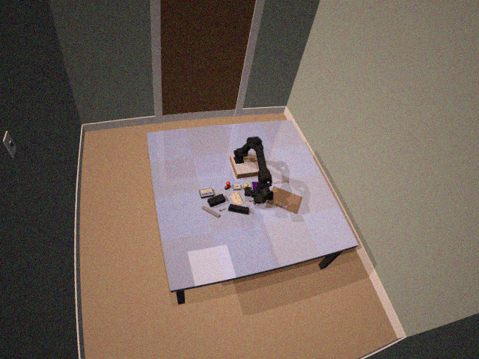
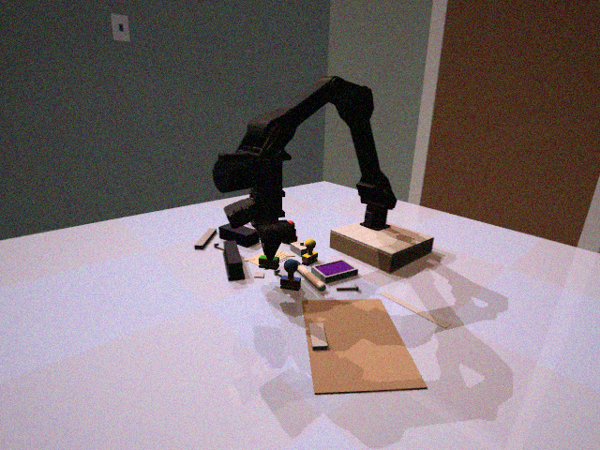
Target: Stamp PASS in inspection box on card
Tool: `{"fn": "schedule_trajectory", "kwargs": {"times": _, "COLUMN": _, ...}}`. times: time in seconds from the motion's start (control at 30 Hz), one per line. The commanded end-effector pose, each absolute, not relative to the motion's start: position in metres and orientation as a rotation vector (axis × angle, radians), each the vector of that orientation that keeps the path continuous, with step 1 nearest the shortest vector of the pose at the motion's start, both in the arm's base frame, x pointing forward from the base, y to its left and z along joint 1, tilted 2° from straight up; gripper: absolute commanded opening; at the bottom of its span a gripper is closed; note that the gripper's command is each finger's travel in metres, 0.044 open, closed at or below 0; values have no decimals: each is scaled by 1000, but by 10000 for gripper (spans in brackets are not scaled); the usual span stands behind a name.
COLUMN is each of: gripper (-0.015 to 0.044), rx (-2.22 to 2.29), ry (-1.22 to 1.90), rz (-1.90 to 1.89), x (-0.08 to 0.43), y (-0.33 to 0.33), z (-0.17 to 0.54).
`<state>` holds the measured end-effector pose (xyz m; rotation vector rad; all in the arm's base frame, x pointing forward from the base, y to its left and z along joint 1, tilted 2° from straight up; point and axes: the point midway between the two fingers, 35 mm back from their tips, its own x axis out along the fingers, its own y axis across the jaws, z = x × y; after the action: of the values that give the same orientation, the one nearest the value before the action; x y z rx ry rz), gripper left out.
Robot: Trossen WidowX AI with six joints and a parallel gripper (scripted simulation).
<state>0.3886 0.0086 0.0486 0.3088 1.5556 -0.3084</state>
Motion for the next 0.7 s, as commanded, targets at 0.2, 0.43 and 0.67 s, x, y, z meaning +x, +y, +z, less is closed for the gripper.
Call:
{"fn": "schedule_trajectory", "kwargs": {"times": 0.2, "gripper": 0, "rx": 307, "ry": 1553, "rz": -309, "x": 389, "y": 8, "z": 54}}
{"fn": "schedule_trajectory", "kwargs": {"times": 0.43, "gripper": 0, "rx": 307, "ry": 1553, "rz": -309, "x": 389, "y": 8, "z": 58}}
{"fn": "schedule_trajectory", "kwargs": {"times": 0.67, "gripper": 0, "rx": 307, "ry": 1553, "rz": -309, "x": 389, "y": 8, "z": 61}}
